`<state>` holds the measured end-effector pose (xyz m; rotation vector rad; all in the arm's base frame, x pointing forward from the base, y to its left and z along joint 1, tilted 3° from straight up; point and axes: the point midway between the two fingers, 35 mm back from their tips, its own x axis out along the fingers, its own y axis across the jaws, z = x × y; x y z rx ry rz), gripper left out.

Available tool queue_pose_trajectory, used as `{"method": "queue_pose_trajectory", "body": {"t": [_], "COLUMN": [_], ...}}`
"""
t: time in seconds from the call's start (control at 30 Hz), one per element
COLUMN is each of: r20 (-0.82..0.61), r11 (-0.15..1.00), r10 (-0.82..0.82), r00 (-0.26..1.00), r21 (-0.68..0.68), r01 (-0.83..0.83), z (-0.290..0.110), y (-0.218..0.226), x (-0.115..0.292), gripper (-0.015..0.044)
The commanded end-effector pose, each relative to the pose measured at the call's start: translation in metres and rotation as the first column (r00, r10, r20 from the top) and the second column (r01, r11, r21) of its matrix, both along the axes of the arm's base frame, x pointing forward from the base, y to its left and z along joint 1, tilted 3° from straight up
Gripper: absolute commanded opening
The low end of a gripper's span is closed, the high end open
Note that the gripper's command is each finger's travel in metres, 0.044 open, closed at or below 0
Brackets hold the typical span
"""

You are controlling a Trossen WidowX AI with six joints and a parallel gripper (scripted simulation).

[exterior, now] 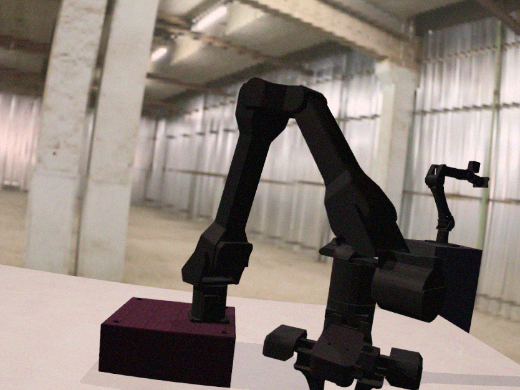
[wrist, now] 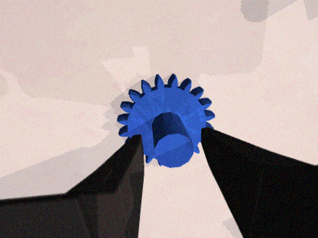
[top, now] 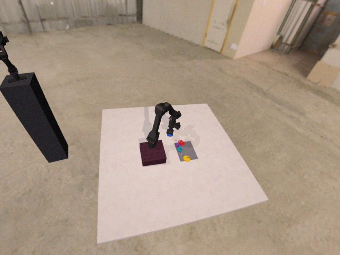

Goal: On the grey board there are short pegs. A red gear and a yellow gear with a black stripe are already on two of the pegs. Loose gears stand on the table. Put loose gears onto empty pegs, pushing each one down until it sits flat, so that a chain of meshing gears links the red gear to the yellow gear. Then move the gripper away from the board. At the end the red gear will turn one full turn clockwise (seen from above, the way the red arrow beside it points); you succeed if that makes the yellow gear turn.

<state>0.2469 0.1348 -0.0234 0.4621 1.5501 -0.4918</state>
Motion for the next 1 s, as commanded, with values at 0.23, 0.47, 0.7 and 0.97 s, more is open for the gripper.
{"method": "queue_pose_trajectory", "body": {"t": [0.23, 0.47, 0.7, 0.97], "r20": [0.0, 0.0, 0.0, 0.005], "r11": [1.0, 1.0, 1.0, 1.0], "r10": [-0.003, -0.003, -0.003, -0.005], "r00": [1.0, 1.0, 1.0, 1.0], "r21": [0.004, 0.004, 0.004, 0.005], "r01": [0.003, 0.003, 0.003, 0.004], "z": [0.0, 0.011, 0.029, 0.051], "y": [0.001, 0.002, 0.004, 0.006], "x": [0.0, 0.003, 0.008, 0.012], "gripper": [0.0026, 0.0, 0.0, 0.0]}}
